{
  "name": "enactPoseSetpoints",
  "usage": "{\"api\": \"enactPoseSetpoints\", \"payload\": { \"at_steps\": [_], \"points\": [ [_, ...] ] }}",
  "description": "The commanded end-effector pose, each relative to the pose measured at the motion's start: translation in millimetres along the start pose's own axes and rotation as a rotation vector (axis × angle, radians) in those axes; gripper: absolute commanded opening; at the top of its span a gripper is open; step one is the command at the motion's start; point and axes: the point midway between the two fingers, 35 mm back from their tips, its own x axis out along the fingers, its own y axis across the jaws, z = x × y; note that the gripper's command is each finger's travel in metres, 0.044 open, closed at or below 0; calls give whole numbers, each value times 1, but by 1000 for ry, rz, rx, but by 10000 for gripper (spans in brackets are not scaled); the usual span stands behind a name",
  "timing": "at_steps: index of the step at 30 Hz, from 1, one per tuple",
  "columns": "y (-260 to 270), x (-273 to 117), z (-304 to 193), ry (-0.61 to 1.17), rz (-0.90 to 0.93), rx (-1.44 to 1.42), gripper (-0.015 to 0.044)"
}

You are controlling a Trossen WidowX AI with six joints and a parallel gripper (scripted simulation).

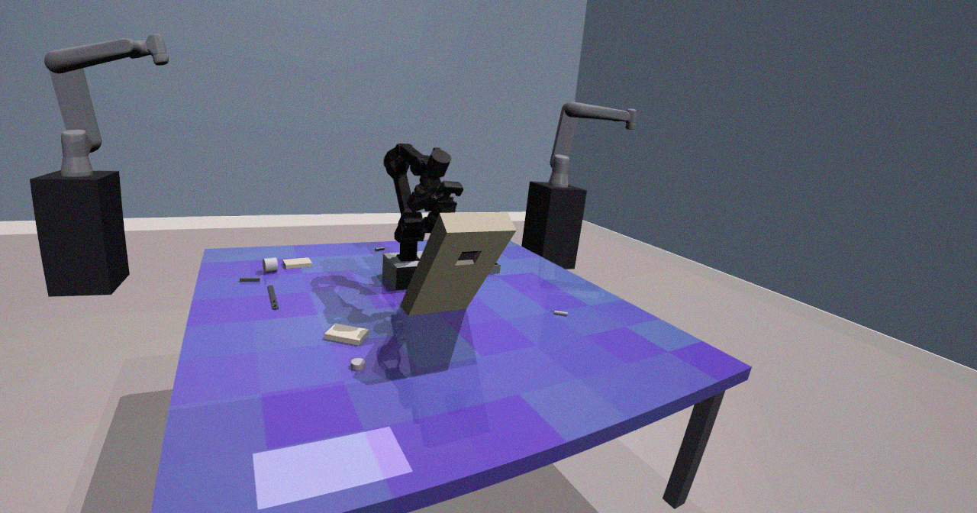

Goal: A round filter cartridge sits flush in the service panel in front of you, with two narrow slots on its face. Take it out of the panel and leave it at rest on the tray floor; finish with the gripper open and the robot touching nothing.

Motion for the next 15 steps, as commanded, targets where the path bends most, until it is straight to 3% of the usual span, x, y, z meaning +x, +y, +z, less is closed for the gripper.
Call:
{"api": "enactPoseSetpoints", "payload": {
  "at_steps": [1, 9, 12, 15],
  "points": [
    [-10, 1, -1, 2, 9, -3, 0],
    [-36, 5, -3, 2, 8, -3, 0],
    [-31, 5, -2, 0, -2, 0, 79],
    [-31, 5, -2, 0, -2, 0, 93]
  ]
}}
